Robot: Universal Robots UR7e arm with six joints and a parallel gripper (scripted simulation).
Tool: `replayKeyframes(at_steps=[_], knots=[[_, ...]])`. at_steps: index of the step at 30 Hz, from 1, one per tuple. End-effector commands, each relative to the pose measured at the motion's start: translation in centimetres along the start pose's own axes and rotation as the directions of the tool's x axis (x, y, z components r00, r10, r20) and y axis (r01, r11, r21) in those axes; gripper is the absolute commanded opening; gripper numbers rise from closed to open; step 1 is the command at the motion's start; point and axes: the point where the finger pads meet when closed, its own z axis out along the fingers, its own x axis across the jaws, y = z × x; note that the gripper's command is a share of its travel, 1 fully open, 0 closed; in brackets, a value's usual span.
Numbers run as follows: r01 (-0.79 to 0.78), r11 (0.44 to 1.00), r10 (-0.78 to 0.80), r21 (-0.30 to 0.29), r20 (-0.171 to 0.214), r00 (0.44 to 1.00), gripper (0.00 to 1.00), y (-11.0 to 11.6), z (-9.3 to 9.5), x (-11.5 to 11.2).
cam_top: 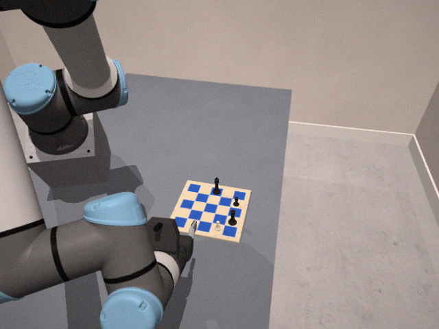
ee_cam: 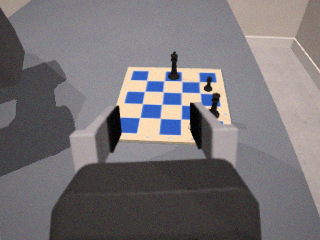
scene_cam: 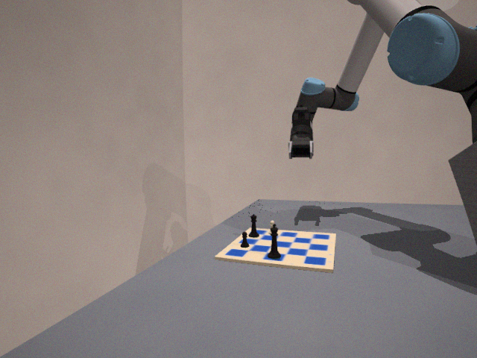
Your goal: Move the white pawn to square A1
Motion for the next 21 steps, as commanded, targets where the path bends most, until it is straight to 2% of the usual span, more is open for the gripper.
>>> replayKeyframes(at_steps=[1, 8, 15, 17, 18, 21], knots=[[0.234, 0.968, -0.221, -0.090, 0.129, 0.967, 1.00, 0.3, 3.9, 0.2], [0.446, 0.885, -0.402, -0.133, 0.262, 0.877, 1.00, 0.4, 9.5, 1.3], [0.647, 0.749, -0.551, -0.142, 0.408, 0.728, 1.00, -0.6, 13.4, 3.2], [0.647, 0.749, -0.551, -0.142, 0.408, 0.728, 1.00, -0.6, 13.4, 3.2], [0.721, 0.679, -0.599, -0.135, 0.467, 0.651, 1.00, -0.9, 13.8, 3.5], [0.783, 0.609, -0.632, -0.125, 0.520, 0.575, 1.00, -1.9, 14.8, 4.3]])
